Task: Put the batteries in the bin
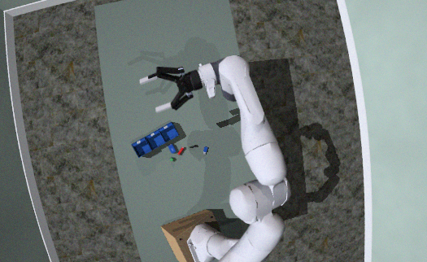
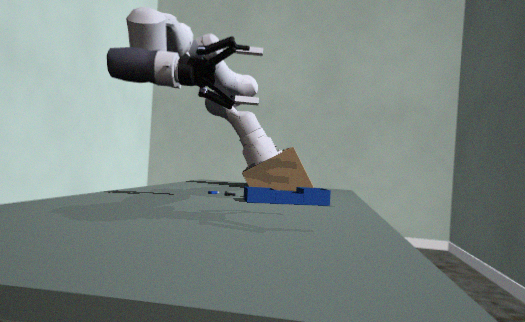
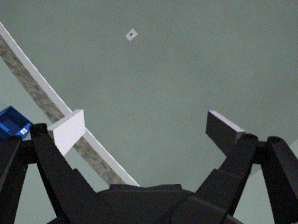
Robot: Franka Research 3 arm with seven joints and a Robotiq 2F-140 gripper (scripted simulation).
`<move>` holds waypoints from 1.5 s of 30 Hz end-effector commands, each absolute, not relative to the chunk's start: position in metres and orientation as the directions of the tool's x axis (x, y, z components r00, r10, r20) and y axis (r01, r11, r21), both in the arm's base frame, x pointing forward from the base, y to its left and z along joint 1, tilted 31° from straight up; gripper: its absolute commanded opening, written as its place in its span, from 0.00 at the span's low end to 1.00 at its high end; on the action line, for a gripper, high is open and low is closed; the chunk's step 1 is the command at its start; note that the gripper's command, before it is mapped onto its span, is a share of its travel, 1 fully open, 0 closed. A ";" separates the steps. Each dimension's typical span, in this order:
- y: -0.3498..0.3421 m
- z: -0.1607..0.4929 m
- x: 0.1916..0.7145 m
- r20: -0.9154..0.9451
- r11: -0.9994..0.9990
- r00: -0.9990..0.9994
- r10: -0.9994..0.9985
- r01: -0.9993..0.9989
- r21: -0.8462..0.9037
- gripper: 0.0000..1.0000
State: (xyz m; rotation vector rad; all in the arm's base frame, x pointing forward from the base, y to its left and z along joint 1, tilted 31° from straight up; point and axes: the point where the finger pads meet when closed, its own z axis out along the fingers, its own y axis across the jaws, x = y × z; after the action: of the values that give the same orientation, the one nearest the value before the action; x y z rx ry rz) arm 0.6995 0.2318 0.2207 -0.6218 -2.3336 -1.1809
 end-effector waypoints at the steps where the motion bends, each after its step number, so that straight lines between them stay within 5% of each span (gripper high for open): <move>1: 0.232 0.221 0.699 0.573 0.532 -0.798 0.189 0.573 0.623 1.00; 17: 0.232 0.221 0.699 0.573 0.532 -0.798 0.189 0.573 0.623 1.00; 18: 0.228 0.214 0.701 0.573 0.532 -0.798 0.189 0.573 0.623 0.05; 35: 0.170 0.118 0.707 0.578 0.511 -0.782 0.233 0.604 0.611 0.05; 45: 0.170 0.101 0.675 0.444 0.672 -0.892 0.083 0.380 0.636 0.05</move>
State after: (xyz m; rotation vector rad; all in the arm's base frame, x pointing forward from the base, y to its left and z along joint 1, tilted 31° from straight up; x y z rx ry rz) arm 0.6784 0.1741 0.1053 -0.5179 -2.4129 -1.0581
